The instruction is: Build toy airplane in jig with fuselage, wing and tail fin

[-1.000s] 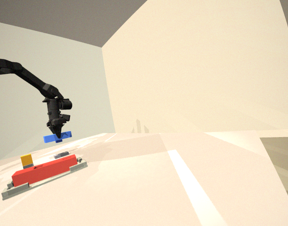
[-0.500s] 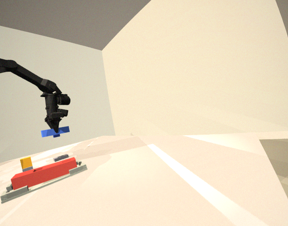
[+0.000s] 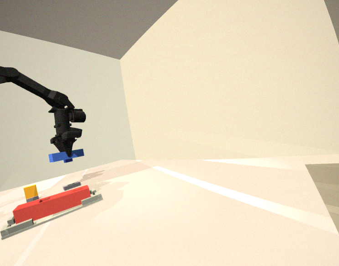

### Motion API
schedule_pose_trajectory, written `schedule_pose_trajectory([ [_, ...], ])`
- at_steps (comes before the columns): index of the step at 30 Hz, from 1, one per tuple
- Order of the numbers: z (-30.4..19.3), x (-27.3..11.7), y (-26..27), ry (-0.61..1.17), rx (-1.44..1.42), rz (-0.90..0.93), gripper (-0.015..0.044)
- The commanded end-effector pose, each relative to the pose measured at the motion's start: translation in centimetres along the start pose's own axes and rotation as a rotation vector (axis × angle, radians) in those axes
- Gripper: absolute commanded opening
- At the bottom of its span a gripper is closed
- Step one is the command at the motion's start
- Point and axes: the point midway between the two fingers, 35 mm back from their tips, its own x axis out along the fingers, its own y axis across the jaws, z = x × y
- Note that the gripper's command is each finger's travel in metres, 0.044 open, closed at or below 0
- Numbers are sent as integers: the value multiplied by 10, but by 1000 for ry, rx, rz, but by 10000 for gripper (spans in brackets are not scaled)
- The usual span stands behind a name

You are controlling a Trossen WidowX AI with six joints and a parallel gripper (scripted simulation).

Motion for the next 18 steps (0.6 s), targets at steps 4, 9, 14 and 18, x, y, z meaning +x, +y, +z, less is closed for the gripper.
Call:
schedule_pose_trajectory([
  [4, -6, 1, -22, -8, -101, -6, 0],
  [9, -12, 3, -37, -8, -175, -6, 0],
  [14, -18, 6, -52, -8, -249, -6, 0],
  [18, -24, 8, -64, -7, -307, -8, 0],
])
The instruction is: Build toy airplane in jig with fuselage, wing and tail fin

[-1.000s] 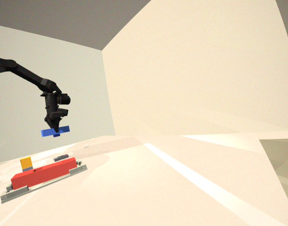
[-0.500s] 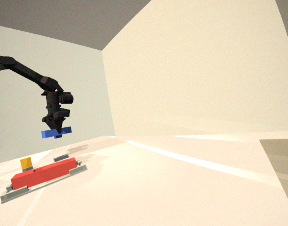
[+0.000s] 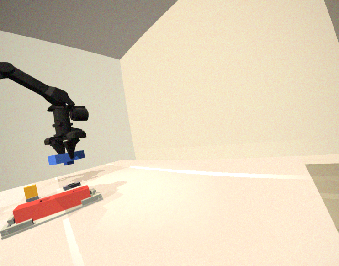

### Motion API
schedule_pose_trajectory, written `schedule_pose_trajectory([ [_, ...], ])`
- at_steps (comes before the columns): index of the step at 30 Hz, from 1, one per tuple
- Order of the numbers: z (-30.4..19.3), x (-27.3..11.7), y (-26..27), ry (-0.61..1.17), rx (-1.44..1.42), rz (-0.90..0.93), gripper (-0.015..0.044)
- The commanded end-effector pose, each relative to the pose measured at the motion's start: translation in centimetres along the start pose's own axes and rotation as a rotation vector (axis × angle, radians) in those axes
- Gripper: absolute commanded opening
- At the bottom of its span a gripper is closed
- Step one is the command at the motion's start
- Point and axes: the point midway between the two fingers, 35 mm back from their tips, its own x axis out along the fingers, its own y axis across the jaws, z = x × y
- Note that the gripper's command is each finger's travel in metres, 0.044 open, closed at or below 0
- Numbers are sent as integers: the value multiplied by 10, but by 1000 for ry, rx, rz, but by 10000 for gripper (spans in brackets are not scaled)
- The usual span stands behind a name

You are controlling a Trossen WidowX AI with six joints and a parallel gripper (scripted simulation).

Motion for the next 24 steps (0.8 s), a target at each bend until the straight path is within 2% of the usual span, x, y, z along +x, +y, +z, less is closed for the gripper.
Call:
schedule_pose_trajectory([
  [1, -8, 0, -9, -6, -60, -3, 0],
  [24, -66, 13, -57, 1, -401, -7, 0],
])
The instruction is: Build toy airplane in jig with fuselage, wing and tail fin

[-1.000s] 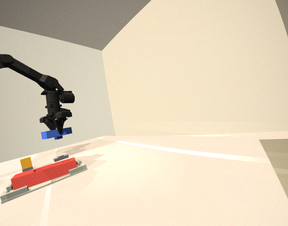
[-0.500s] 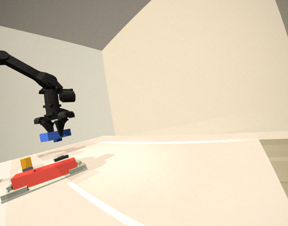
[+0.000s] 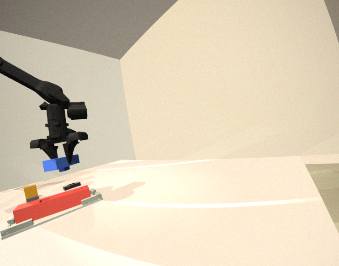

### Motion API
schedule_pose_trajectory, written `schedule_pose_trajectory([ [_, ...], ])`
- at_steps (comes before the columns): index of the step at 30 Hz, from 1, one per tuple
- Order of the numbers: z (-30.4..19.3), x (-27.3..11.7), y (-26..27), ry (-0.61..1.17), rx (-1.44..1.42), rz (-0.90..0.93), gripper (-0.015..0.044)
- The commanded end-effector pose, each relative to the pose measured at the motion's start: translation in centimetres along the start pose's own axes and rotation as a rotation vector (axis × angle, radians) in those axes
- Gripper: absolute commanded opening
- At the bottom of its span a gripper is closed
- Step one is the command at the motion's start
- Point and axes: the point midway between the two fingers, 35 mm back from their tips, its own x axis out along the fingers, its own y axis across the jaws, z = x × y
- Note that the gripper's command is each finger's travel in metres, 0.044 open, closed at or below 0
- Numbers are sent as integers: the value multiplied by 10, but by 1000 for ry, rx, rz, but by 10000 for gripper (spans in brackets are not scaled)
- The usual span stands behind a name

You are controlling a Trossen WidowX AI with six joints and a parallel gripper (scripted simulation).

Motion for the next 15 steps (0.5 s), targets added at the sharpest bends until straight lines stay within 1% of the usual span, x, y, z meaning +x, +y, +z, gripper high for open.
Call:
schedule_pose_trajectory([
  [1, -12, 1, -3, -4, -61, -5, 0],
  [15, -56, 10, -7, 0, -279, -5, 0],
])
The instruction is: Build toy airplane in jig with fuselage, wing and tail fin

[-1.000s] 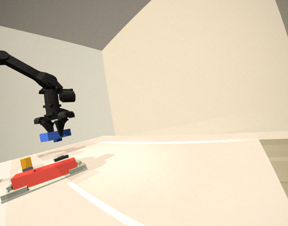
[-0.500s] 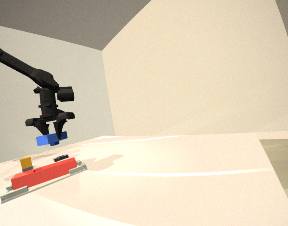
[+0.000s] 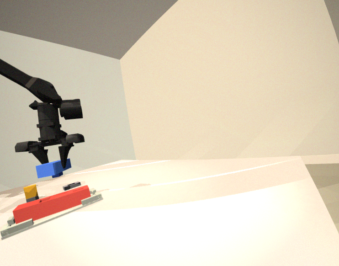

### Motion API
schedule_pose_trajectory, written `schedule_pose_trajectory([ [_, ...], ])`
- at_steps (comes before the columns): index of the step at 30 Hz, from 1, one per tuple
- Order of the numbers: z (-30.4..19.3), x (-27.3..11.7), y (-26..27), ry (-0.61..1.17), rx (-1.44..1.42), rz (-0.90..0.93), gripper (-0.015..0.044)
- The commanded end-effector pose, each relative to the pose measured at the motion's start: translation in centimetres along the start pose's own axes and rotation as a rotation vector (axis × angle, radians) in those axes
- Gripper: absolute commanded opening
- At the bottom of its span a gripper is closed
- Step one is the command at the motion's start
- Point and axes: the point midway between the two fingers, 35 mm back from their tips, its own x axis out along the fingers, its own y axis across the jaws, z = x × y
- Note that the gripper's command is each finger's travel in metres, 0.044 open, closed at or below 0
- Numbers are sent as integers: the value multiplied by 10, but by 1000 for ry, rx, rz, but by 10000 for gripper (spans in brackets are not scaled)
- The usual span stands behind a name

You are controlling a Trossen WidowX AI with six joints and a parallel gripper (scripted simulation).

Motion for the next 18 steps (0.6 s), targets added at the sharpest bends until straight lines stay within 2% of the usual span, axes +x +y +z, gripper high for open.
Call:
schedule_pose_trajectory([
  [1, -12, 1, 2, -3, -65, -6, 0],
  [18, -60, 13, 19, 0, -329, -4, 0],
])
